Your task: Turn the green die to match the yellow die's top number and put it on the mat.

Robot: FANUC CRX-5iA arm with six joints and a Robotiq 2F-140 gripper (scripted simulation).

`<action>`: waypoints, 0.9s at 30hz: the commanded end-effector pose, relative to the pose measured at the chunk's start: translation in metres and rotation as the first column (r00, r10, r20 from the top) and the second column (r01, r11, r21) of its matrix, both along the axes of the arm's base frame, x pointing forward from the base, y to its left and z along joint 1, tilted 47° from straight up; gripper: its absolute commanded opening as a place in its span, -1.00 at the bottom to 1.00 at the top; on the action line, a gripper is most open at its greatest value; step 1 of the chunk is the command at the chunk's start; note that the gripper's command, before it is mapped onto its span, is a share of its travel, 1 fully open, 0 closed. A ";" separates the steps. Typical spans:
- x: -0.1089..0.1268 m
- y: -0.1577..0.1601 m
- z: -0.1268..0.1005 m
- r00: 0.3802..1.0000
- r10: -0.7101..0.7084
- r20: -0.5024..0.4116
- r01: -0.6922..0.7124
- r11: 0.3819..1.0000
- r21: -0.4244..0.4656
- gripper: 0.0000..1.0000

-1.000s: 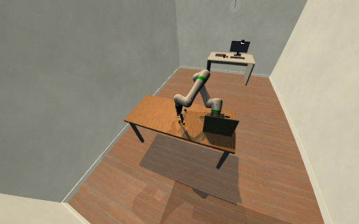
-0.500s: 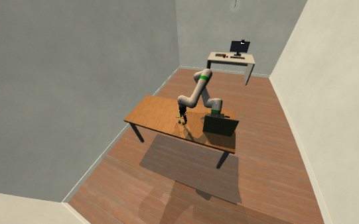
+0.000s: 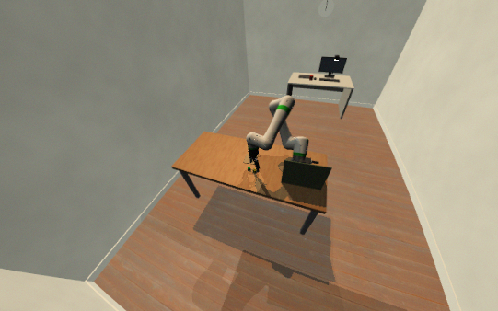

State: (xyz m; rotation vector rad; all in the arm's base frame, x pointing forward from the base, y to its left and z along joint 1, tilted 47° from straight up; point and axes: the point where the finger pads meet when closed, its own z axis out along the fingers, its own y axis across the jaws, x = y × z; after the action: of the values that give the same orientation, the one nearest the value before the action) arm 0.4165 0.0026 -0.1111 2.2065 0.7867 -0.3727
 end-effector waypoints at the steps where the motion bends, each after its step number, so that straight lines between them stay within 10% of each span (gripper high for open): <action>1: 0.000 0.000 0.000 1.000 0.000 0.000 0.000 1.000 0.000 1.00; 27: 0.000 0.003 0.002 1.000 0.000 0.000 0.000 1.000 0.000 1.00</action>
State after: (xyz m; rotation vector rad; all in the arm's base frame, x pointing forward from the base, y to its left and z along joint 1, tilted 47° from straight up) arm 0.4165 0.0032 -0.1106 2.2065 0.7867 -0.3726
